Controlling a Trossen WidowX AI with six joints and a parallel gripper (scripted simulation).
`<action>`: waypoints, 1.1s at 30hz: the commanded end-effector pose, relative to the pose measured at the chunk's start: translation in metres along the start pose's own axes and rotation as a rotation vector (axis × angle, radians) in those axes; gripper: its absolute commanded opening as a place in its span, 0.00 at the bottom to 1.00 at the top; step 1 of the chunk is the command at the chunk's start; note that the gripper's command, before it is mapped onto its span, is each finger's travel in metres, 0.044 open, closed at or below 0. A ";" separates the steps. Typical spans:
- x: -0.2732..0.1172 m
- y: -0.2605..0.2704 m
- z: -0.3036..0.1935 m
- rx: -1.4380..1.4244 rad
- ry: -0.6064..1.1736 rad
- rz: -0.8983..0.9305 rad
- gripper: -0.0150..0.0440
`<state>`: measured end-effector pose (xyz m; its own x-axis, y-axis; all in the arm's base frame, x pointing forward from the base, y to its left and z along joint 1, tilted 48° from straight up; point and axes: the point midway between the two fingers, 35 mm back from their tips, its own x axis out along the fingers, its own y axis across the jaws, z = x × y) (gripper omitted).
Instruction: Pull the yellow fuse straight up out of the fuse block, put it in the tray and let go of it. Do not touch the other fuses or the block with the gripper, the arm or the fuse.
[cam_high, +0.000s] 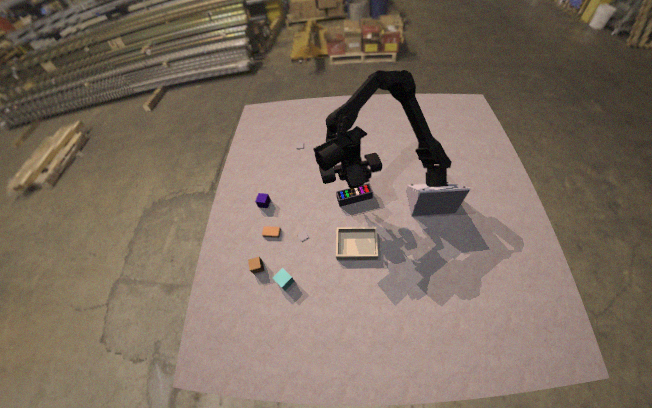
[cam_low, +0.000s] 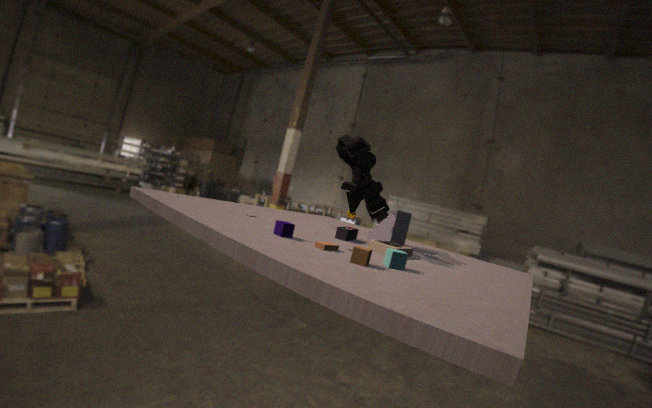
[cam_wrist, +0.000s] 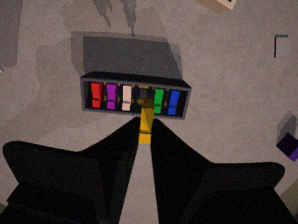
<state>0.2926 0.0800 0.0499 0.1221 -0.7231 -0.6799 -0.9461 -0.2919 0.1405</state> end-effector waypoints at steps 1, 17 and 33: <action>-0.001 -0.006 0.018 -0.003 -0.007 0.006 0.25; -0.006 -0.030 0.104 -0.003 -0.016 0.003 0.25; -0.001 -0.033 0.176 0.000 -0.012 0.004 0.25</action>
<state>0.2721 0.1979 -0.0744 0.1221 -0.7180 -0.6852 -0.9425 -0.3003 0.1467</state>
